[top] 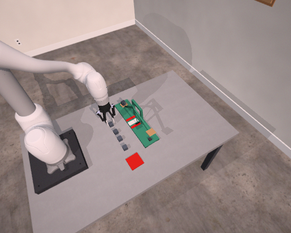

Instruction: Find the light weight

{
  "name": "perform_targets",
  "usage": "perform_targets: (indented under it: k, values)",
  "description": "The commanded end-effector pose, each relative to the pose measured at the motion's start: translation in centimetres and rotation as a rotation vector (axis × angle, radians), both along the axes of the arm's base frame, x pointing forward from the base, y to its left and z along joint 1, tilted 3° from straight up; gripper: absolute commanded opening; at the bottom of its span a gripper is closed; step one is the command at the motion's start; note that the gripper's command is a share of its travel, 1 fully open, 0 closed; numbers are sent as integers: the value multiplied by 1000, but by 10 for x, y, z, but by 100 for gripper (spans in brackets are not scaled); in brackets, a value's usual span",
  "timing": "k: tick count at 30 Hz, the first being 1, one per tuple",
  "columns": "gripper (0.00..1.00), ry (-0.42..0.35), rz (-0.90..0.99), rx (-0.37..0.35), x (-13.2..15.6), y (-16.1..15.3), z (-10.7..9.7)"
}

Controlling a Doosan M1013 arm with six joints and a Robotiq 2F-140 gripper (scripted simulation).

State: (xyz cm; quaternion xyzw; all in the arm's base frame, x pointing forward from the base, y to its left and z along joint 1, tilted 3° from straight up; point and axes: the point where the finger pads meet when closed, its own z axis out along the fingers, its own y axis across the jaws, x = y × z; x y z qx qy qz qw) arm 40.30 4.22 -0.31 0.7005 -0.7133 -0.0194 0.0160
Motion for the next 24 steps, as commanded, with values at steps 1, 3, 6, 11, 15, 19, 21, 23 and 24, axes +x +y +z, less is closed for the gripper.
perform_targets:
  k: [1,3,6,11,15,19,21,23,24]
  values:
    - [35,0,0,0,0,0,-4]
    - [35,0,0,0,0,0,-8]
    - [35,0,0,0,-1,0,-15]
    - [35,0,0,0,-1,0,-24]
    - [35,0,0,0,-1,0,-28]
    - [35,0,0,0,-1,0,-29]
    - [35,0,0,0,-1,0,-30]
    - [35,0,0,0,-1,0,-30]
    - [35,0,0,0,-1,0,-30]
